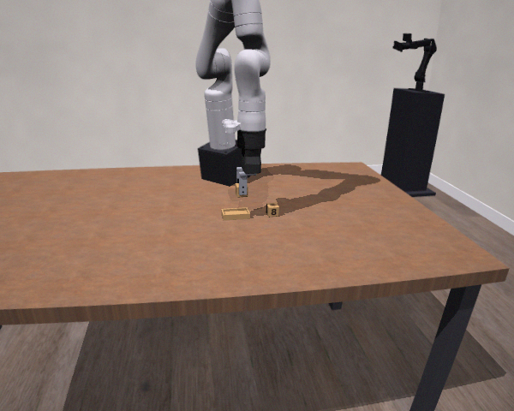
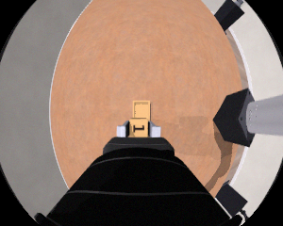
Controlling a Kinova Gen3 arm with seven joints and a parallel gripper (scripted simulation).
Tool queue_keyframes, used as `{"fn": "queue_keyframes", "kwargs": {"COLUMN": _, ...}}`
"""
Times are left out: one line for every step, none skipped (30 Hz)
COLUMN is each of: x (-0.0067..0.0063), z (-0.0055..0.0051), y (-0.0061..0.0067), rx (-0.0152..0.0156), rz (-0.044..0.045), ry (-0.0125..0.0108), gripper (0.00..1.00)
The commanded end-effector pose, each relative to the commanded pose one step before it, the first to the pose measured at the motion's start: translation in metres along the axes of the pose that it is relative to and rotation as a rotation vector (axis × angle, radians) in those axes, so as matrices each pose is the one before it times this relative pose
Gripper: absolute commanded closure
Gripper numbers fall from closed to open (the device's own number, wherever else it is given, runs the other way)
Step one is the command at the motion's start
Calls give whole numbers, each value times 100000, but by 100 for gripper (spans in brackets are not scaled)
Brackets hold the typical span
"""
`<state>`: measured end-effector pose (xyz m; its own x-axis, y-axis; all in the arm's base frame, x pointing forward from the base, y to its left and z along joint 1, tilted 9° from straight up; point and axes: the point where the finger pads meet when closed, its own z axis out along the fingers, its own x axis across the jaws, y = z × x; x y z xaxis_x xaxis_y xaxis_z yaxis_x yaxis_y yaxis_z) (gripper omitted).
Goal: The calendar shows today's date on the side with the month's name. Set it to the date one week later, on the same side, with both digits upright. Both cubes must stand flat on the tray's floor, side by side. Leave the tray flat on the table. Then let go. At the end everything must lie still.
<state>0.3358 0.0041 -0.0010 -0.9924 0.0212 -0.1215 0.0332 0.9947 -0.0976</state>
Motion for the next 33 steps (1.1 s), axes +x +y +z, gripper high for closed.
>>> {"fn": "queue_keyframes", "kwargs": {"x": 512, "z": 988, "y": 119, "rx": 659, "rz": -1115, "ry": 1408, "gripper": 40}}
{"fn": "queue_keyframes", "kwargs": {"x": -2, "z": 233, "y": 4, "rx": 0, "rz": 0, "ry": 0, "gripper": 40}}
{"fn": "queue_keyframes", "kwargs": {"x": -2, "z": 207, "y": 4, "rx": -1, "rz": 0, "ry": 0, "gripper": 40}}
{"fn": "queue_keyframes", "kwargs": {"x": -1, "z": 178, "y": 2, "rx": 2, "rz": -2, "ry": -1, "gripper": 40}}
{"fn": "queue_keyframes", "kwargs": {"x": -2, "z": 151, "y": 3, "rx": -2, "rz": 1, "ry": 1, "gripper": 40}}
{"fn": "queue_keyframes", "kwargs": {"x": -1, "z": 121, "y": 2, "rx": 0, "rz": 0, "ry": 0, "gripper": 40}}
{"fn": "queue_keyframes", "kwargs": {"x": -1, "z": 93, "y": 1, "rx": 0, "rz": 0, "ry": 0, "gripper": 40}}
{"fn": "queue_keyframes", "kwargs": {"x": 0, "z": 66, "y": 1, "rx": 1, "rz": -1, "ry": 0, "gripper": 40}}
{"fn": "queue_keyframes", "kwargs": {"x": 0, "z": 43, "y": 0, "rx": 1, "rz": 0, "ry": 0, "gripper": 40}}
{"fn": "queue_keyframes", "kwargs": {"x": 0, "z": 23, "y": 0, "rx": 0, "rz": 0, "ry": 0, "gripper": 40}}
{"fn": "queue_keyframes", "kwargs": {"x": 0, "z": 9, "y": 0, "rx": 0, "rz": 0, "ry": 0, "gripper": 40}}
{"fn": "queue_keyframes", "kwargs": {"x": 0, "z": 1, "y": 0, "rx": 0, "rz": 0, "ry": 0, "gripper": 40}}
{"fn": "queue_keyframes", "kwargs": {"x": 0, "z": 0, "y": 0, "rx": 0, "rz": 0, "ry": 0, "gripper": 40}}
{"fn": "queue_keyframes", "kwargs": {"x": 0, "z": 0, "y": 0, "rx": 0, "rz": 0, "ry": 0, "gripper": 40}}
{"fn": "queue_keyframes", "kwargs": {"x": 0, "z": 0, "y": 0, "rx": 0, "rz": 0, "ry": 0, "gripper": 40}}
{"fn": "queue_keyframes", "kwargs": {"x": 0, "z": 0, "y": 0, "rx": 0, "rz": 0, "ry": 0, "gripper": 40}}
{"fn": "queue_keyframes", "kwargs": {"x": 0, "z": 0, "y": 0, "rx": 0, "rz": 0, "ry": 0, "gripper": 40}}
{"fn": "queue_keyframes", "kwargs": {"x": 0, "z": 0, "y": 0, "rx": 0, "rz": 0, "ry": 0, "gripper": 40}}
{"fn": "queue_keyframes", "kwargs": {"x": 0, "z": 0, "y": 0, "rx": 0, "rz": 0, "ry": 0, "gripper": 40}}
{"fn": "queue_keyframes", "kwargs": {"x": 0, "z": 0, "y": 0, "rx": 0, "rz": 0, "ry": 0, "gripper": 40}}
{"fn": "queue_keyframes", "kwargs": {"x": 0, "z": 0, "y": 0, "rx": 0, "rz": 0, "ry": 0, "gripper": 40}}
{"fn": "queue_keyframes", "kwargs": {"x": 0, "z": 0, "y": 0, "rx": 0, "rz": 0, "ry": 0, "gripper": 40}}
{"fn": "queue_keyframes", "kwargs": {"x": 0, "z": 0, "y": 0, "rx": 0, "rz": 0, "ry": 0, "gripper": 40}}
{"fn": "queue_keyframes", "kwargs": {"x": 0, "z": 0, "y": 0, "rx": 0, "rz": 0, "ry": 0, "gripper": 40}}
{"fn": "queue_keyframes", "kwargs": {"x": 0, "z": 0, "y": 0, "rx": 0, "rz": 0, "ry": 0, "gripper": 40}}
{"fn": "queue_keyframes", "kwargs": {"x": 0, "z": 0, "y": 0, "rx": 0, "rz": 0, "ry": 0, "gripper": 40}}
{"fn": "queue_keyframes", "kwargs": {"x": 0, "z": 0, "y": 0, "rx": 0, "rz": 0, "ry": 0, "gripper": 40}}
{"fn": "queue_keyframes", "kwargs": {"x": 0, "z": 0, "y": 0, "rx": 0, "rz": 0, "ry": 0, "gripper": 40}}
{"fn": "queue_keyframes", "kwargs": {"x": 0, "z": 0, "y": 0, "rx": 0, "rz": 0, "ry": 0, "gripper": 40}}
{"fn": "queue_keyframes", "kwargs": {"x": 0, "z": 0, "y": 0, "rx": 0, "rz": 0, "ry": 0, "gripper": 40}}
{"fn": "queue_keyframes", "kwargs": {"x": 0, "z": 0, "y": 0, "rx": 0, "rz": 0, "ry": 0, "gripper": 40}}
{"fn": "queue_keyframes", "kwargs": {"x": 0, "z": 0, "y": 0, "rx": 0, "rz": 0, "ry": 0, "gripper": 40}}
{"fn": "queue_keyframes", "kwargs": {"x": 0, "z": 0, "y": 0, "rx": 0, "rz": 0, "ry": 0, "gripper": 40}}
